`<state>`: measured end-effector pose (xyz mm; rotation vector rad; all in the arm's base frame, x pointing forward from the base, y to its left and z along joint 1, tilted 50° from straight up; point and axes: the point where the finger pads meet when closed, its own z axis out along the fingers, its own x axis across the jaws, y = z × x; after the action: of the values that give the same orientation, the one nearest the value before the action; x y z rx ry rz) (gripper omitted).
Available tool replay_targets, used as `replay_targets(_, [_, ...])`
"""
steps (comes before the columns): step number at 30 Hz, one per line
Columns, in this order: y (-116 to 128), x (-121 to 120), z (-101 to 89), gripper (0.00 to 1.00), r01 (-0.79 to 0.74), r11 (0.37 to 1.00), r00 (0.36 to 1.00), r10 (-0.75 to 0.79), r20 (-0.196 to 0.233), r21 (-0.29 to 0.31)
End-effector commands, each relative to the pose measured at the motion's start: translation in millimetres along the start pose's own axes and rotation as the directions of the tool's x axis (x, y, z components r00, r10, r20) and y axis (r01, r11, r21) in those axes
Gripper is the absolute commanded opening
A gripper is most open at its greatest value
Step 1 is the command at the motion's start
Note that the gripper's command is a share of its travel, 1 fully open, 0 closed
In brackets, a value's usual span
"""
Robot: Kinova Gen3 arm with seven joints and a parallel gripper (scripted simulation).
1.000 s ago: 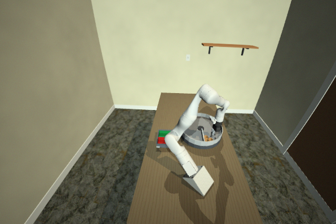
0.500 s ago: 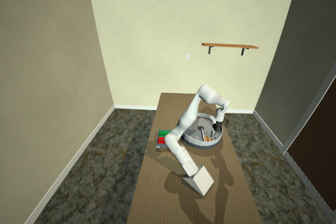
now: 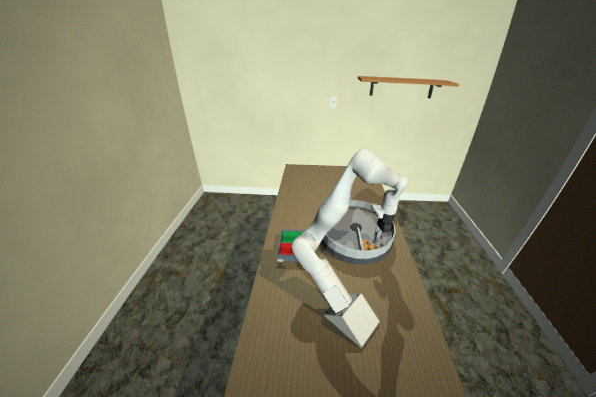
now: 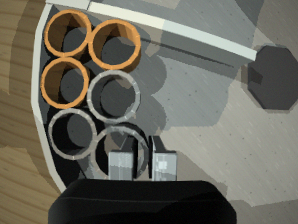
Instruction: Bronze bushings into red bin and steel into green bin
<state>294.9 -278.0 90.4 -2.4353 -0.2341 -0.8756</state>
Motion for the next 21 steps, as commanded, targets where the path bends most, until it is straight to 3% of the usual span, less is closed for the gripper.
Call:
replay_targets(1, [0.7,-0.1,-1.1,0.0,-0.001,1.0,1.0,0.001,0.0,-0.003])
replay_targets(21, [0.7,-0.1,-7.1,0.0,-0.001,1.0,1.0,0.001,0.0,-0.003])
